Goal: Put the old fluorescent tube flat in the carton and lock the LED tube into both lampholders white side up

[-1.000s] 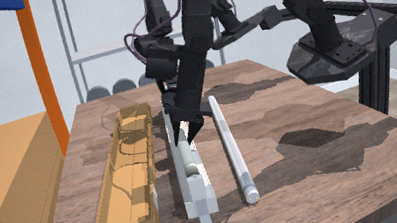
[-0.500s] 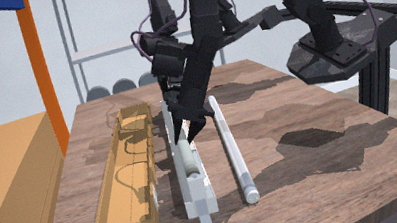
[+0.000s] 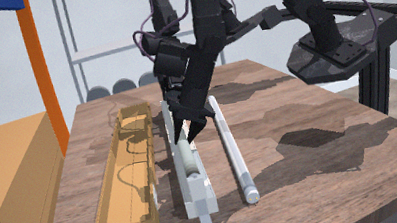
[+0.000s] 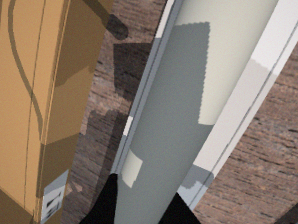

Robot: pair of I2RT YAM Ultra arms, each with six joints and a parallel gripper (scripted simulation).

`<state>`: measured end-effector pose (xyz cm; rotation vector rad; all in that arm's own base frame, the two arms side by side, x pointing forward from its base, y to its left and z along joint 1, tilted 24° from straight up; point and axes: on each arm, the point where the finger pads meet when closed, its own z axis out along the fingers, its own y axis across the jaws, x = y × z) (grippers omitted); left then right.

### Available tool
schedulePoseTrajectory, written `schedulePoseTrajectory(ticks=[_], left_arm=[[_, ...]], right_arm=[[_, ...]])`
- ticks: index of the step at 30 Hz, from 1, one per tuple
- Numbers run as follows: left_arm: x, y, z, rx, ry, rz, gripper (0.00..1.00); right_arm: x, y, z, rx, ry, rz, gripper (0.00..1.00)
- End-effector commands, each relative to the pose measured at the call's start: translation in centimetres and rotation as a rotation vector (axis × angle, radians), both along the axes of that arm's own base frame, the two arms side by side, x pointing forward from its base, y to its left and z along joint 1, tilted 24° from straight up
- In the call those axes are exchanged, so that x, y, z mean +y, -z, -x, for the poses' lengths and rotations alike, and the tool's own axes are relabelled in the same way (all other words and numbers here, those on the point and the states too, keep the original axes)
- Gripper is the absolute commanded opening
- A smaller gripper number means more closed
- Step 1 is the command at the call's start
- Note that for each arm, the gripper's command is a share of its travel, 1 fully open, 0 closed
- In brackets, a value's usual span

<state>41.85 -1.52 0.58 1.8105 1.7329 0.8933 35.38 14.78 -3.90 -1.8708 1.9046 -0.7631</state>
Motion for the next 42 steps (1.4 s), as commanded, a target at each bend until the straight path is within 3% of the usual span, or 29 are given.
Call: schedulePoseTrajectory(ticks=[1, 11, 12, 15, 28, 29, 35, 42], left_arm=[[1.3, 3.4, 2.8, 0.125, -0.02, -0.036, 0.11], [1.0, 3.1, 2.3, 0.116, -0.016, -0.034, 0.11], [1.3, 3.6, 2.8, 0.131, -0.02, -0.035, 0.49], [0.4, 2.6, 1.7, 0.099, -0.002, -0.033, 0.49], [-0.2, 3.0, 1.8, 0.107, 0.014, -0.018, 0.49], [-0.2, 3.0, 1.8, 0.107, 0.014, -0.018, 0.49], [-0.2, 3.0, 1.8, 0.107, 0.014, -0.018, 0.49], [-0.2, 3.0, 1.8, 0.107, 0.014, -0.018, 0.49]], right_arm=[[-0.4, 2.3, 2.8, 0.094, -0.026, 0.039, 0.11], [-0.3, 2.1, 2.3, 0.087, -0.026, 0.034, 0.11], [-0.5, 2.6, 2.8, 0.101, -0.026, 0.043, 0.11], [-0.5, 2.5, 2.8, 0.099, -0.026, 0.041, 0.11], [-0.5, 2.6, 2.8, 0.101, -0.026, 0.043, 0.11], [-0.5, 2.6, 2.8, 0.101, -0.026, 0.043, 0.49], [0.8, 0.1, 1.1, 0.033, -0.028, -0.005, 0.49], [0.7, 0.3, 1.1, 0.038, -0.028, -0.001, 0.49]])
